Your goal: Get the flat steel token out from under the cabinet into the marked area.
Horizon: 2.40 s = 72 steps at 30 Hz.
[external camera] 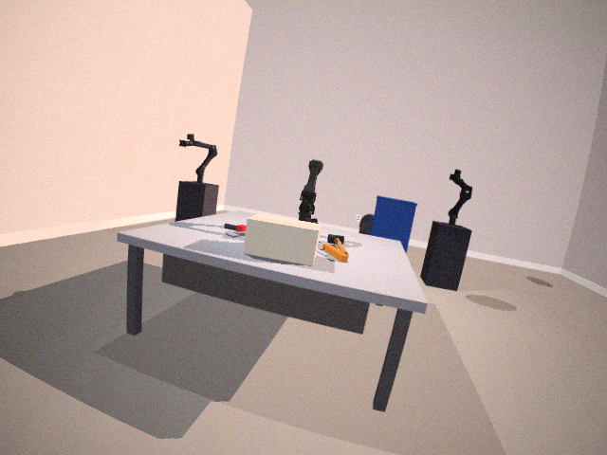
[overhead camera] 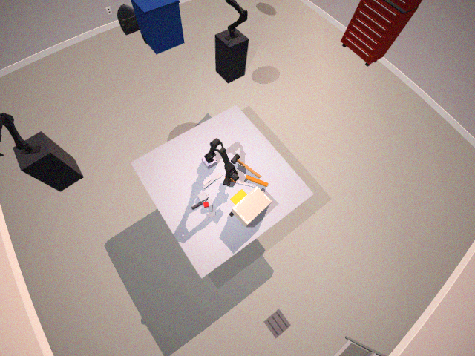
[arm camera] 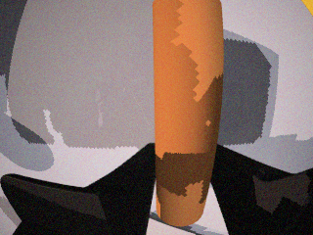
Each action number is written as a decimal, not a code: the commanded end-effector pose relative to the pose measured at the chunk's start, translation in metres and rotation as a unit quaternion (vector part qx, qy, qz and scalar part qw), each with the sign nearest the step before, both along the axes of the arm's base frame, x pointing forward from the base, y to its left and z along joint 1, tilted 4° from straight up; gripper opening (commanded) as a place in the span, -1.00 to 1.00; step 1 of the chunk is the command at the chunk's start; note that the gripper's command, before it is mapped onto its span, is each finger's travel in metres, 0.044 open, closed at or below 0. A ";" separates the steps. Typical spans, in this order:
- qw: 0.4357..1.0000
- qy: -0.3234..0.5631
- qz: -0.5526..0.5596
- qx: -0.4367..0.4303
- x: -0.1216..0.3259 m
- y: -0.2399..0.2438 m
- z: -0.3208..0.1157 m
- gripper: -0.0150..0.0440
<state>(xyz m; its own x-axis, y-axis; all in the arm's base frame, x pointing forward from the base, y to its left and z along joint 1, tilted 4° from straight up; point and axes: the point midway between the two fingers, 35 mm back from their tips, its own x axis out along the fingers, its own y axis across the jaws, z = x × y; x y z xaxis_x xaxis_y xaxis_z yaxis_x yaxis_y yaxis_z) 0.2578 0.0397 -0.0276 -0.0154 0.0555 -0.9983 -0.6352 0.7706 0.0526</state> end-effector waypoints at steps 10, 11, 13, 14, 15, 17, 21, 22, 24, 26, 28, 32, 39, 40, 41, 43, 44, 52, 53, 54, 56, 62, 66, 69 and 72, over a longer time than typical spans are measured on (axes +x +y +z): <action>1.000 -0.001 0.002 0.001 -0.004 0.012 0.001 -0.49; 1.000 -0.001 0.002 0.001 -0.004 0.013 0.001 -0.49; 1.000 -0.001 0.002 0.002 -0.005 0.015 0.002 -0.49; 1.000 -0.001 0.002 0.002 -0.005 0.016 0.002 -0.49; 1.000 -0.001 0.002 0.002 -0.006 0.017 0.002 -0.49; 1.000 -0.001 0.002 0.002 -0.006 0.019 0.002 -0.49; 1.000 -0.001 0.002 0.002 -0.007 0.023 0.002 -0.49; 1.000 -0.001 0.002 0.002 -0.008 0.024 0.002 -0.49; 1.000 -0.001 0.002 0.002 -0.008 0.026 0.002 -0.49; 1.000 -0.001 0.002 0.002 -0.009 0.028 0.002 -0.49; 1.000 -0.001 0.002 0.002 -0.010 0.030 0.003 -0.49; 1.000 -0.001 0.002 0.002 -0.011 0.033 0.003 -0.49; 1.000 0.000 0.002 0.003 -0.013 0.040 0.003 -0.49; 1.000 0.000 0.002 0.003 -0.013 0.041 0.003 -0.49; 1.000 0.000 0.002 0.003 -0.014 0.042 0.003 -0.49; 1.000 0.000 0.002 0.003 -0.014 0.044 0.003 -0.49; 1.000 0.000 0.002 0.003 -0.015 0.045 0.003 -0.49; 1.000 0.000 0.002 0.003 -0.016 0.049 0.004 -0.49; 1.000 0.000 0.002 0.003 -0.016 0.049 0.004 -0.49; 1.000 0.000 0.002 0.003 -0.016 0.049 0.004 -0.49; 1.000 0.000 0.002 0.003 -0.016 0.049 0.004 -0.49; 1.000 0.000 0.002 0.003 -0.016 0.050 0.004 -0.49; 1.000 0.000 0.002 0.003 -0.016 0.050 0.004 -0.49; 1.000 0.000 0.002 0.003 -0.017 0.051 0.004 -0.49; 1.000 0.000 0.002 0.003 -0.017 0.052 0.004 -0.49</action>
<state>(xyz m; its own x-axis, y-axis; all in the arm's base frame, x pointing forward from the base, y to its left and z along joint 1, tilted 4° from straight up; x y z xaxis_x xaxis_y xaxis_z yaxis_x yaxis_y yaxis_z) 0.2421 0.0881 -0.0242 -0.0139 0.0566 -0.9983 -0.6274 0.7769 0.0528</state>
